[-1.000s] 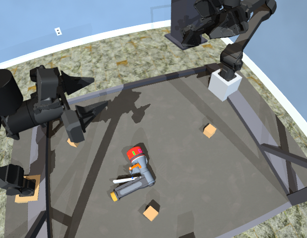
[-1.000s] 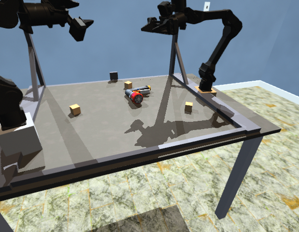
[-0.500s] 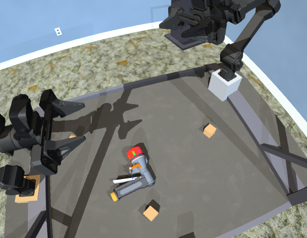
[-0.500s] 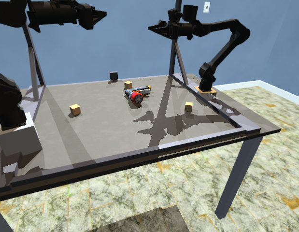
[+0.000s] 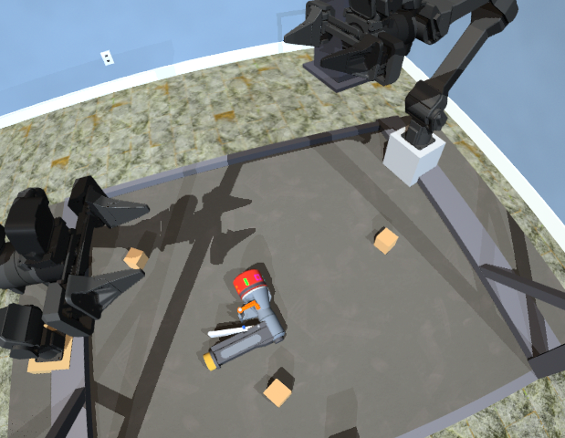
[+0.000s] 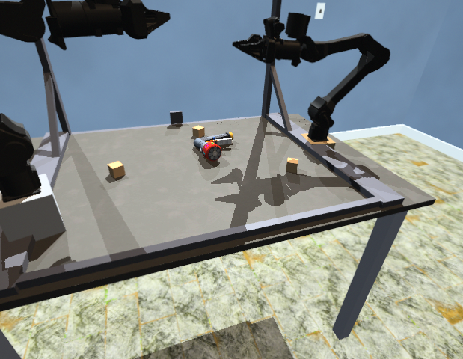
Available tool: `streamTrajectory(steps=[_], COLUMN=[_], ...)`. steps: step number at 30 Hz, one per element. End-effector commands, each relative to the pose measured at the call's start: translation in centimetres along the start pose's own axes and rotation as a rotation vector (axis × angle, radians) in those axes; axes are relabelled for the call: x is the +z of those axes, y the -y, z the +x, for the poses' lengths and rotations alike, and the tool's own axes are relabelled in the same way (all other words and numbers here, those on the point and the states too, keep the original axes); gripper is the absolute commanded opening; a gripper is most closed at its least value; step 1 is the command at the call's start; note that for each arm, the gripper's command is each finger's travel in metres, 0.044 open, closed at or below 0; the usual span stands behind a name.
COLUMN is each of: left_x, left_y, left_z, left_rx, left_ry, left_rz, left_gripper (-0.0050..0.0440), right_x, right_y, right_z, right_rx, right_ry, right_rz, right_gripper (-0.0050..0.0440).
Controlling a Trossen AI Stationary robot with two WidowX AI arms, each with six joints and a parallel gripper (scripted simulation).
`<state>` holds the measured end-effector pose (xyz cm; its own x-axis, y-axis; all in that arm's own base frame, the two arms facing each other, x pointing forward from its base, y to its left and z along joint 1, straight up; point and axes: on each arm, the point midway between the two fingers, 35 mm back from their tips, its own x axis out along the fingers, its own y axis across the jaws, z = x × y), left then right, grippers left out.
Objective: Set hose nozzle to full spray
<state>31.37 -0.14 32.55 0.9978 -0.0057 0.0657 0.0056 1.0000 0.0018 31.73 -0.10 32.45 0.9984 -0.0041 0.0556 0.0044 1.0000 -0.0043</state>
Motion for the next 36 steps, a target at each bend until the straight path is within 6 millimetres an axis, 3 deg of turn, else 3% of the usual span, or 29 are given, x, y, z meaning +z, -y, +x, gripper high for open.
streamTrajectory(steps=[1,3,4,36], left_x=[0.03,0.03,0.02,0.37], left_y=[-0.04,-0.04,-0.05,-0.18], left_z=[0.01,0.01,0.03,0.13], left_rx=[0.002,0.002,0.003,0.008], left_ry=[-0.004,-0.004,-0.005,-0.002], left_rz=[0.000,0.000,0.000,-0.004], left_gripper=[0.0399,0.0399,0.0182,0.0182], right_x=[0.47,0.47,0.45,0.18], right_y=[-0.01,-0.01,-0.02,-0.15], right_z=[-0.06,-0.06,-0.08,-0.28], right_rx=[0.000,0.000,0.001,0.007], right_ry=[0.009,0.009,0.008,0.002], right_rz=[0.005,0.005,0.005,0.008], right_gripper=[0.0400,0.0400,0.0400,0.0410])
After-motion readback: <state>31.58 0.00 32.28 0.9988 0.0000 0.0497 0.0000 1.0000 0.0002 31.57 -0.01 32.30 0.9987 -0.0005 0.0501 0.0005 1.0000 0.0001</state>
